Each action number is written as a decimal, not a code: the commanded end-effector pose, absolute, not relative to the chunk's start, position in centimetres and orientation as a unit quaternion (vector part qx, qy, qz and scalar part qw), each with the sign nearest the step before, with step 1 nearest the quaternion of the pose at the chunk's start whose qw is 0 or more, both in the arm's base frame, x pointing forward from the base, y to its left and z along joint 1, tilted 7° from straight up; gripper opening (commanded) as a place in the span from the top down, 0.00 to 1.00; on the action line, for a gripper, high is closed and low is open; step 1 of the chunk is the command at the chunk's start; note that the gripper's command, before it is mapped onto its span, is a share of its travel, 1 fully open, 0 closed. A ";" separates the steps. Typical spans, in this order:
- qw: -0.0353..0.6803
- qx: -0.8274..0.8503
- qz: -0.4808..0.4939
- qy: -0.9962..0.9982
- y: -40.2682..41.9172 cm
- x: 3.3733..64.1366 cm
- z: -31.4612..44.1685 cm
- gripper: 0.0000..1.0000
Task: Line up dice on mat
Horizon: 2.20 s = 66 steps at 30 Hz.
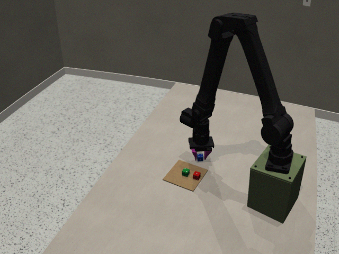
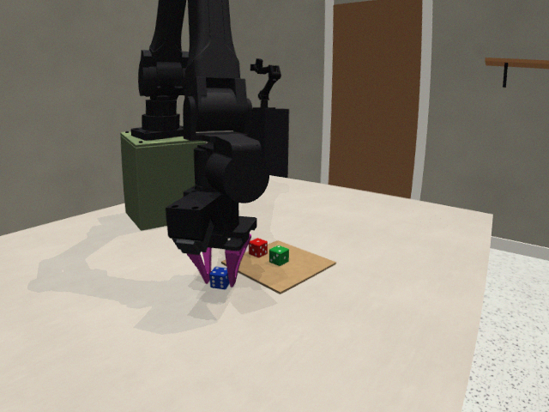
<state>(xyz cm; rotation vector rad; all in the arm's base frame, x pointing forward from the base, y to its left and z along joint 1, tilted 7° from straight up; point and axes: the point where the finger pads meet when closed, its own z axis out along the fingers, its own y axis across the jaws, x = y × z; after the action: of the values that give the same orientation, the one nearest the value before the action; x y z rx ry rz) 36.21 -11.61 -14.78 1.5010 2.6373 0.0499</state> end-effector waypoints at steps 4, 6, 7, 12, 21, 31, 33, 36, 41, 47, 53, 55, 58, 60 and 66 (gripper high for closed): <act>0.069 0.492 0.021 0.868 -11.6 37.6 -14.2 0.61; 0.069 0.492 0.021 0.868 -11.6 37.6 -14.2 0.61; 0.069 0.492 0.021 0.868 -11.6 37.6 -14.2 0.61; 0.069 0.492 0.021 0.868 -11.6 37.6 -14.2 0.61; 0.069 0.492 0.021 0.868 -11.6 37.6 -14.2 0.80; 0.069 0.492 0.021 0.868 -11.6 37.6 -14.2 0.80; 0.069 0.492 0.021 0.868 -11.6 37.6 -14.2 0.80; 0.069 0.492 0.021 0.868 -11.6 37.6 -14.2 0.80; 0.069 0.492 0.021 0.868 -11.6 37.6 -14.2 0.80; 0.069 0.492 0.021 0.868 -11.6 37.6 -14.2 0.80; 0.069 0.492 0.021 0.868 -11.6 37.6 -14.2 0.80; 0.070 0.492 0.021 0.868 -11.6 37.6 -13.9 0.80; 0.066 0.492 0.020 0.868 -11.5 37.1 -13.3 0.80; 0.062 0.492 0.019 0.868 -11.4 36.6 -12.8 0.80; 0.071 0.492 0.021 0.867 -11.7 37.1 -8.6 0.80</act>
<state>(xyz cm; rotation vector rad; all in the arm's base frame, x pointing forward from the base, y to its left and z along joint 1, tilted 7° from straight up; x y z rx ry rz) 35.11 -11.26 -12.08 1.5127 2.6570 0.0431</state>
